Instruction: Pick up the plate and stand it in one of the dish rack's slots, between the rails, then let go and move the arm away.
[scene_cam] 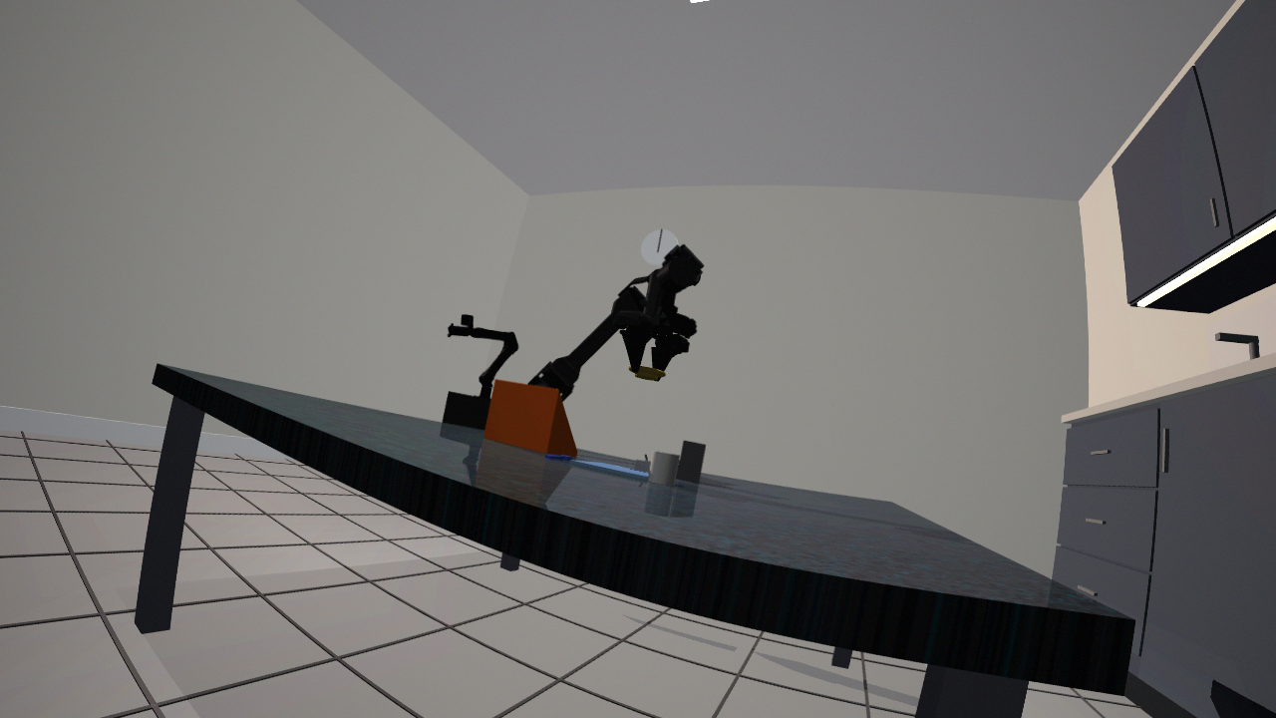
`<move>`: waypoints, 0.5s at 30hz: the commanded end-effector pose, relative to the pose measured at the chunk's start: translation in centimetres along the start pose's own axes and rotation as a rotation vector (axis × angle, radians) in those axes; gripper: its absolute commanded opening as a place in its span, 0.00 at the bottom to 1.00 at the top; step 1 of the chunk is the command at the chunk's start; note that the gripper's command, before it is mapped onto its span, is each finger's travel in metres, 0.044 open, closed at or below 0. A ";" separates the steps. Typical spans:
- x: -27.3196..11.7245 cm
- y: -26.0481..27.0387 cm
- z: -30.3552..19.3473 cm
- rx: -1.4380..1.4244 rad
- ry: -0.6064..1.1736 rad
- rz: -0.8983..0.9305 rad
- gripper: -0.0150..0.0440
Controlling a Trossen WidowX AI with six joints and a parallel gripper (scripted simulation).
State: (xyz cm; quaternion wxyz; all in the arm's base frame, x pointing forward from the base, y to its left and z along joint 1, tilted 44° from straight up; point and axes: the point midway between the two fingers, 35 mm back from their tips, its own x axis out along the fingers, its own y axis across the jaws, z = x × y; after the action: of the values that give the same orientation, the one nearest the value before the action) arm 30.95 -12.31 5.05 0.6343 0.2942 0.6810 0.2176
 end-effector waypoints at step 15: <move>-0.6 7.7 -2.1 0.608 -0.015 -0.017 0.25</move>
State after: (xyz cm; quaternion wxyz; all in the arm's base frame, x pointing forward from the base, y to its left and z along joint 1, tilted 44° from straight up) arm 30.22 -7.97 9.97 0.5484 0.4375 0.7119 0.0331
